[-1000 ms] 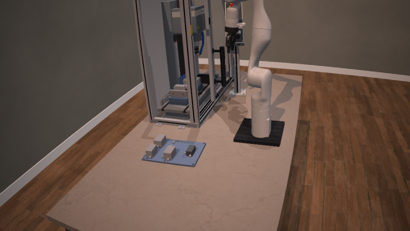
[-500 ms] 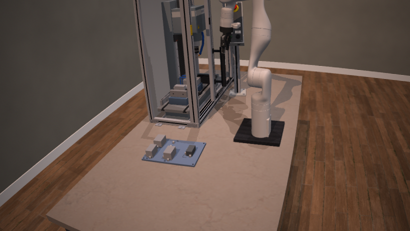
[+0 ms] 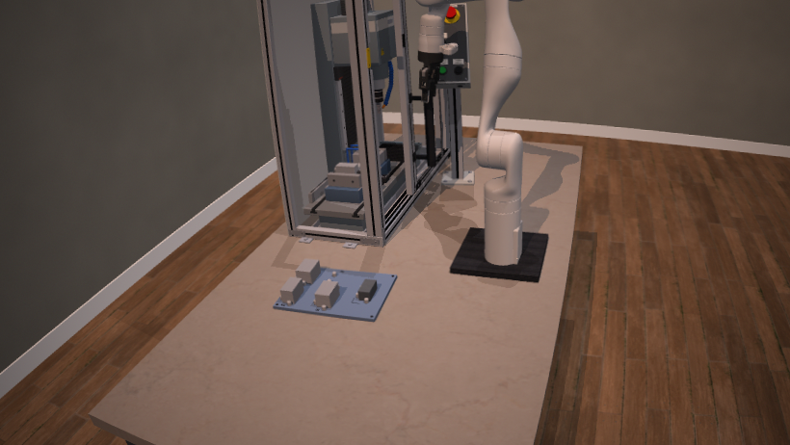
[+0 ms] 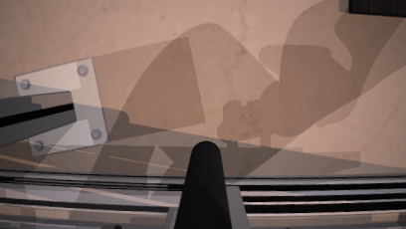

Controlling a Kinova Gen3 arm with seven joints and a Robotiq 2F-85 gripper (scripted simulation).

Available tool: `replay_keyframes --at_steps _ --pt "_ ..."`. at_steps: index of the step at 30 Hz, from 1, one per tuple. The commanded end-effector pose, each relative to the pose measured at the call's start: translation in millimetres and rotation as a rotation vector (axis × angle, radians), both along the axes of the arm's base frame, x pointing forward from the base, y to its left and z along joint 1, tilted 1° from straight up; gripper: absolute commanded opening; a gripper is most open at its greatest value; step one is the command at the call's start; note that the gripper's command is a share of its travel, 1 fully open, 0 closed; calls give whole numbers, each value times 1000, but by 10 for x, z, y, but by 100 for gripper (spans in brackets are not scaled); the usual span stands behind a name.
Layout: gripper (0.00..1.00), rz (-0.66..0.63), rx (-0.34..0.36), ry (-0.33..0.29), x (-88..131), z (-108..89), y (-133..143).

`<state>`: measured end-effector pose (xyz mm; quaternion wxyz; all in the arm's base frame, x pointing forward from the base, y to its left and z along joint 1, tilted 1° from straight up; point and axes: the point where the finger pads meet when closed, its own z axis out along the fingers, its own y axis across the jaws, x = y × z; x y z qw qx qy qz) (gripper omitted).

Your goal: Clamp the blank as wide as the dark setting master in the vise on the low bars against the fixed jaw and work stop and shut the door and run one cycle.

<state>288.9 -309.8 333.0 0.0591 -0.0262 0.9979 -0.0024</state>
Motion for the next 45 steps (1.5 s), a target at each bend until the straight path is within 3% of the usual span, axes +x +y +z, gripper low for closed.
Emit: replay_keyframes --at_steps 1,7,8,45 --pt "80 0 -1 0 5 5 -1" --pt "80 0 -1 0 5 5 -1" --pt "39 0 -1 0 5 5 -1" --pt "39 0 -1 0 5 5 -1"
